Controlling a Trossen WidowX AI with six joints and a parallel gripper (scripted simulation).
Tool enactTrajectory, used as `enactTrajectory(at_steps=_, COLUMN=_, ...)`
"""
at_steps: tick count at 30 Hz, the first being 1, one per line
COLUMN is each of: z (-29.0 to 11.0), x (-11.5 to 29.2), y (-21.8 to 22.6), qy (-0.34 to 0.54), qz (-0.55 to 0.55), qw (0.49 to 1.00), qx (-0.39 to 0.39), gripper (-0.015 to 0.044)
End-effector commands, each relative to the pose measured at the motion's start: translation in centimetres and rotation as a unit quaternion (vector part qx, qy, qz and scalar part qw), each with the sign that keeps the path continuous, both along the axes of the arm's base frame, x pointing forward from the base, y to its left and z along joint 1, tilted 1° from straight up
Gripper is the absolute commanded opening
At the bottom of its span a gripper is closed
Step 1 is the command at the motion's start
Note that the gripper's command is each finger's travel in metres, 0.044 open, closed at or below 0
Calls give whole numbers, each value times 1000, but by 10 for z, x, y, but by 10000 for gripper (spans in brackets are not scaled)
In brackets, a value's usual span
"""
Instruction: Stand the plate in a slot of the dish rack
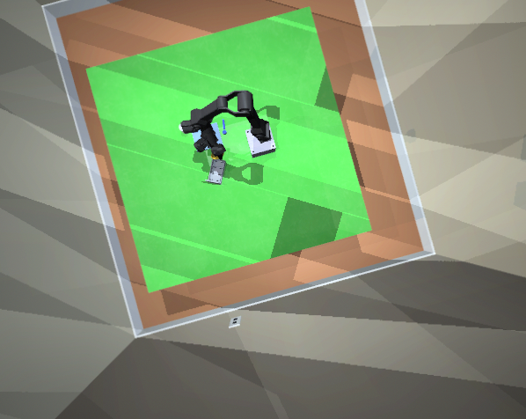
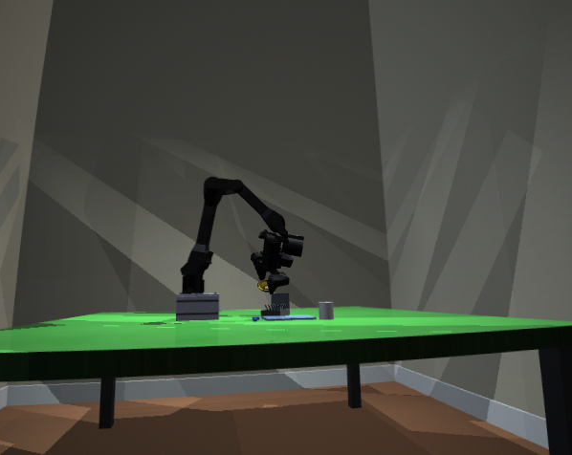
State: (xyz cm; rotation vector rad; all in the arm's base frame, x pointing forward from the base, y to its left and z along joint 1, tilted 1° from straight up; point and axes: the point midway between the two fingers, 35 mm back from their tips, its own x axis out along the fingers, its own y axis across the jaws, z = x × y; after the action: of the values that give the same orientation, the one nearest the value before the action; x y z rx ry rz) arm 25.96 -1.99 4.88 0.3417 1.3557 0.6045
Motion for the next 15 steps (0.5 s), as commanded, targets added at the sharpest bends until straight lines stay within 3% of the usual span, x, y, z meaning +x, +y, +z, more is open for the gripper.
enactTrajectory(at_steps=1, z=-7, x=-1, y=2, qy=-43, qz=29, qw=998, qx=32, gripper=0)
enactTrajectory(at_steps=15, z=-18, x=0, y=4, qy=-213, qz=93, qw=967, qx=106, gripper=0)
